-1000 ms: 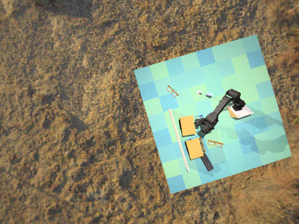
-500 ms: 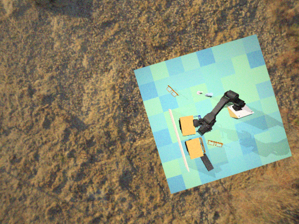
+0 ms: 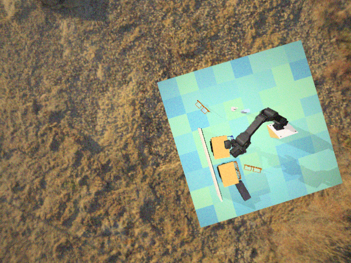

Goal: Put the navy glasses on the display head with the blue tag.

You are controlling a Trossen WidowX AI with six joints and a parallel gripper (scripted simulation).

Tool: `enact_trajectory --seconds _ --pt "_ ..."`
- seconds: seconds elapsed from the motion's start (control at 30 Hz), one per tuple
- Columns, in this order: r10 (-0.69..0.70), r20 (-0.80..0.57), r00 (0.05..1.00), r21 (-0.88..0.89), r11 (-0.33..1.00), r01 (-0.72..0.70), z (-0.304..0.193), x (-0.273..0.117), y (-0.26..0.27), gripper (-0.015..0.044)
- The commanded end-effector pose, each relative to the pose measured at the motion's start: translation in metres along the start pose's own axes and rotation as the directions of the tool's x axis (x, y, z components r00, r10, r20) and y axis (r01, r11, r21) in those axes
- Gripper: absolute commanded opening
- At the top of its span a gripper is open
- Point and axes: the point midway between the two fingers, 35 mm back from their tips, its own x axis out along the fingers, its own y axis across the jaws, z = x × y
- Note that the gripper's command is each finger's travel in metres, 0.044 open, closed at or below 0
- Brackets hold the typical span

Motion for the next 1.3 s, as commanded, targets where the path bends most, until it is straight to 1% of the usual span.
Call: enact_trajectory --seconds 0.0,0.43,1.27 --pt "-0.006 -0.001 1.0 -0.001 1.0 0.006 -0.001 -0.001 -0.008 0.0" --pt "-0.006 -0.001 1.0 0.0 1.0 0.006 -0.001 -0.001 -0.019 0.0" --pt "-0.006 -0.001 1.0 0.0 1.0 0.006 -0.001 0.001 -0.02 0.0"
